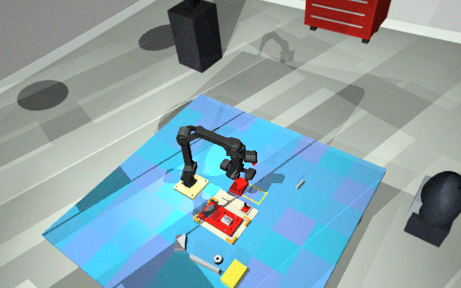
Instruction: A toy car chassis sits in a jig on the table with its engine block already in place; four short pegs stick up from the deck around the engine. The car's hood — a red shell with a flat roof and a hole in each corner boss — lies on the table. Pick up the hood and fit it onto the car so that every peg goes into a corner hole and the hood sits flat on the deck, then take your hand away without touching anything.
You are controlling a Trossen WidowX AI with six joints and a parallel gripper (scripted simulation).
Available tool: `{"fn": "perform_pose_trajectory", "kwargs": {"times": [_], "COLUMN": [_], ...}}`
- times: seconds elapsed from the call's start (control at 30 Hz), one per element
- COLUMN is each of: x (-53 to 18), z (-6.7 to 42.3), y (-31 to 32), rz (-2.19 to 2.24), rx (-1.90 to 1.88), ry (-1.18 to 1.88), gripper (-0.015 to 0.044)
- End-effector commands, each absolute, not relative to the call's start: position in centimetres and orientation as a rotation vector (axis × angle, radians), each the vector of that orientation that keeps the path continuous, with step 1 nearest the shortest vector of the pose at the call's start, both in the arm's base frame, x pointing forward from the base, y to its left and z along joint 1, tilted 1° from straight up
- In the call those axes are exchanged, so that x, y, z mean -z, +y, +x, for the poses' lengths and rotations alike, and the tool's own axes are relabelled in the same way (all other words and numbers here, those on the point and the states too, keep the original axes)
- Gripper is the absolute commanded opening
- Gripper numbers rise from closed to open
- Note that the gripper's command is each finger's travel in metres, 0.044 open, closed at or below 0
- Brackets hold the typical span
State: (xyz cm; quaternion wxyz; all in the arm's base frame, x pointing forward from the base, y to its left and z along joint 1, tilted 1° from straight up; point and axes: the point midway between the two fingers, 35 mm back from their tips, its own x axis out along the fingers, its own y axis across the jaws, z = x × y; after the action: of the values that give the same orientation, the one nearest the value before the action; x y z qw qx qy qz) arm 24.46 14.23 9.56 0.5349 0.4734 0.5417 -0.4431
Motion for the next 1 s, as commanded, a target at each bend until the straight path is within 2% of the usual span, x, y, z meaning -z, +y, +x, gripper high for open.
{"fn": "perform_pose_trajectory", "kwargs": {"times": [0.0, 0.97], "x": [-8.9, -6.2], "z": [24.4, 24.4], "y": [14.2, 14.2], "rz": [1.125, 1.125], "rx": [1.065, 1.066], "ry": [1.295, 1.295], "gripper": [0.044, 0.044]}}
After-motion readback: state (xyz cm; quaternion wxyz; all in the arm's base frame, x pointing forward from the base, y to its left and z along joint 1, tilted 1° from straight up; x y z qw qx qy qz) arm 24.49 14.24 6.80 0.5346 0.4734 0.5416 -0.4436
